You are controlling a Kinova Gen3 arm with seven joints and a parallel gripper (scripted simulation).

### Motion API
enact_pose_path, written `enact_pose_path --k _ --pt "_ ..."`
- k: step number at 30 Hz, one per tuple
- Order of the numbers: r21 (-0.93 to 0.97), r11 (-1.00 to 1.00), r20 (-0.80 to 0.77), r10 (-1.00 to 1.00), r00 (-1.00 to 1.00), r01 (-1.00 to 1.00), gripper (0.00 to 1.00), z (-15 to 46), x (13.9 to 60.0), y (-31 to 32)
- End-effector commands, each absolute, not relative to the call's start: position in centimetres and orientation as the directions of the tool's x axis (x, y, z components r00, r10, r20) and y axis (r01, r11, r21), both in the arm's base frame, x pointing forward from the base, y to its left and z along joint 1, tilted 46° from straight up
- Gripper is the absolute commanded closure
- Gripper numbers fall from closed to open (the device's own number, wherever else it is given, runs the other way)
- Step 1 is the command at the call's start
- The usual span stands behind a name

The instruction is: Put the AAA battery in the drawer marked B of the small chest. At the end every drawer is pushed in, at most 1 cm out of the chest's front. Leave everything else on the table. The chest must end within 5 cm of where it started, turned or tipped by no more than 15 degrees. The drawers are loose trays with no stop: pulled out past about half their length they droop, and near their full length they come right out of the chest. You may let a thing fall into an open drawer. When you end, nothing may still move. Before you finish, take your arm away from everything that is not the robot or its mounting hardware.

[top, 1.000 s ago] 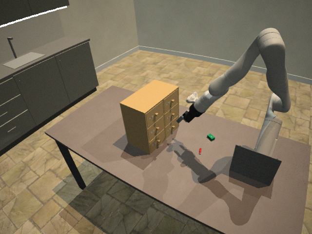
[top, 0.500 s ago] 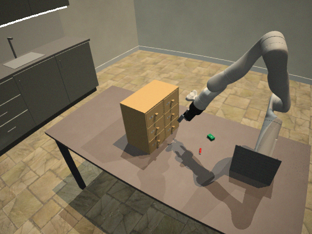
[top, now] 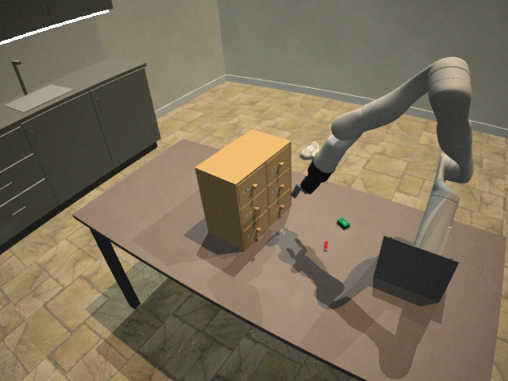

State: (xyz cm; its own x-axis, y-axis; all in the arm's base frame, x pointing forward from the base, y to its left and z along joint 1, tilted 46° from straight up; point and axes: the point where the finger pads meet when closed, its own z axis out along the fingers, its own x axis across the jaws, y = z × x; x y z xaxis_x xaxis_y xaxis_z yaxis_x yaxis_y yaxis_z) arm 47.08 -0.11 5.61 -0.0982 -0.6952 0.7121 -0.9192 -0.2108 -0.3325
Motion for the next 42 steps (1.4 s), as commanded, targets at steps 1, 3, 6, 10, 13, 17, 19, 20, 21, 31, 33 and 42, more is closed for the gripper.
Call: enact_pose_path --k 1,3,6,10,13,17,19,20,21,31,33,42 --pt "-0.315 -0.201 0.716 -0.692 -0.093 -0.928 0.00 5.8 47.1 0.5" --pt "-0.304 -0.189 0.716 -0.692 -0.093 -0.934 0.00 5.9 47.0 0.6" --pt "-0.287 -0.171 0.716 -0.692 -0.093 -0.943 0.00 6.1 46.8 0.9" --pt "-0.276 -0.158 0.716 -0.692 -0.093 -0.948 0.00 6.3 46.7 1.0" --pt "-0.258 -0.137 0.716 -0.692 -0.094 -0.956 0.00 6.5 46.5 1.2" --pt "-0.236 -0.110 0.716 -0.691 -0.096 -0.966 0.00 6.7 46.2 1.4" --pt "-0.224 -0.097 0.716 -0.692 -0.096 -0.970 0.00 6.8 46.1 1.5" --pt "-0.219 -0.091 0.716 -0.692 -0.096 -0.972 0.00 6.9 46.0 1.6" --pt "-0.213 -0.085 0.716 -0.692 -0.096 -0.973 0.00 7.0 45.9 1.6" --pt "-0.170 -0.039 0.716 -0.692 -0.096 -0.985 0.00 7.5 45.4 2.2" --pt "-0.160 -0.029 0.716 -0.692 -0.096 -0.987 0.00 7.6 45.3 2.4" --pt "-0.119 0.015 0.715 -0.692 -0.096 -0.993 0.00 8.0 44.9 2.9"
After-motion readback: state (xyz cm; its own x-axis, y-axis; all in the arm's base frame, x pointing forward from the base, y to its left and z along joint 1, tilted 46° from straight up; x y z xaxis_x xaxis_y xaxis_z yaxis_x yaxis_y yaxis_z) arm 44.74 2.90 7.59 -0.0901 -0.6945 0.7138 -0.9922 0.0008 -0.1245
